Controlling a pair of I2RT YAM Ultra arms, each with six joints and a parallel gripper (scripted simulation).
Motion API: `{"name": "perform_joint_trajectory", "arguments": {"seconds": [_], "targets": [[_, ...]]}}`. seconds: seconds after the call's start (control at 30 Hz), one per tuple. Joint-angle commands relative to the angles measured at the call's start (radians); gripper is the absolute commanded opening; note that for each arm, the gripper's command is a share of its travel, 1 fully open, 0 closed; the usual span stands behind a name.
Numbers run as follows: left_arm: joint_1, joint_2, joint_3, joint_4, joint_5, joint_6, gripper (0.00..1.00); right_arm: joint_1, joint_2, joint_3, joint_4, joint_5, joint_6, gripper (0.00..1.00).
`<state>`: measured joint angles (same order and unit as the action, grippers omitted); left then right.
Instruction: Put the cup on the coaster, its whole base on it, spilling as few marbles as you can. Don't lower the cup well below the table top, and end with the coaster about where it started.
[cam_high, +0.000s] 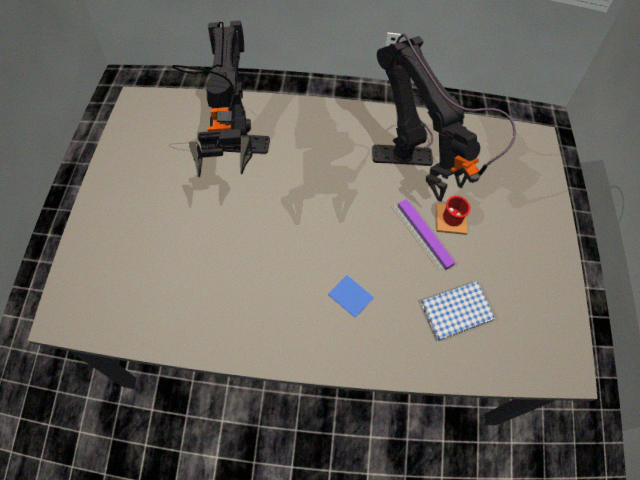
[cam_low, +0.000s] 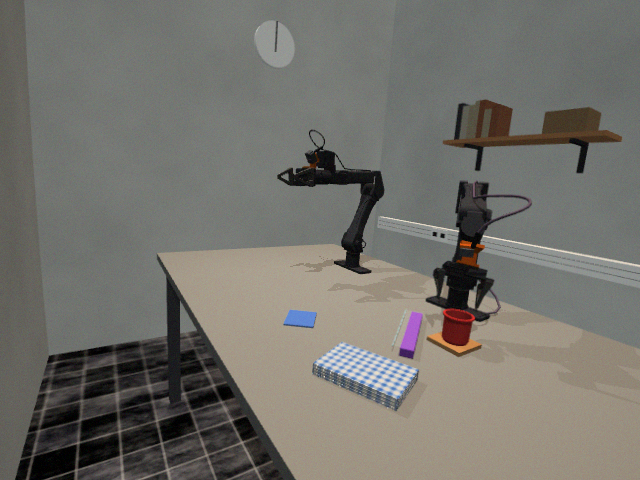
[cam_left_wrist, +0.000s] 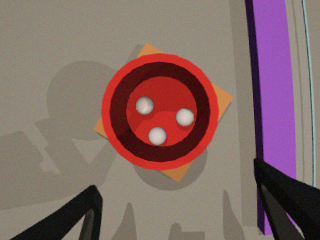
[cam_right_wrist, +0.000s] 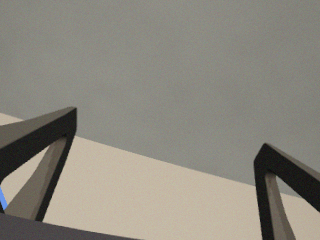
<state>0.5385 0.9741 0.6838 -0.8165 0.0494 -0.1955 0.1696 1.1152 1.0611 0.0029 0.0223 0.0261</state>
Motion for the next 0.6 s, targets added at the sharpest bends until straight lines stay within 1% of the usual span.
{"name": "perform_joint_trajectory", "arguments": {"seconds": [0.0, 0.3, 0.57], "targets": [[-0.009, -0.031, -0.016, 0.033, -0.003, -0.045, 1.0, -0.076, -0.047, -0.011, -0.007, -0.017, -0.027, 1.0], [-0.01, -0.033, -0.015, 0.034, -0.005, -0.047, 1.0, -0.173, -0.078, -0.019, -0.002, -0.028, -0.034, 1.0], [-0.014, -0.038, -0.005, 0.048, -0.017, -0.065, 1.0, -0.175, -0.079, -0.012, 0.0, -0.029, -0.03, 1.0]]}}
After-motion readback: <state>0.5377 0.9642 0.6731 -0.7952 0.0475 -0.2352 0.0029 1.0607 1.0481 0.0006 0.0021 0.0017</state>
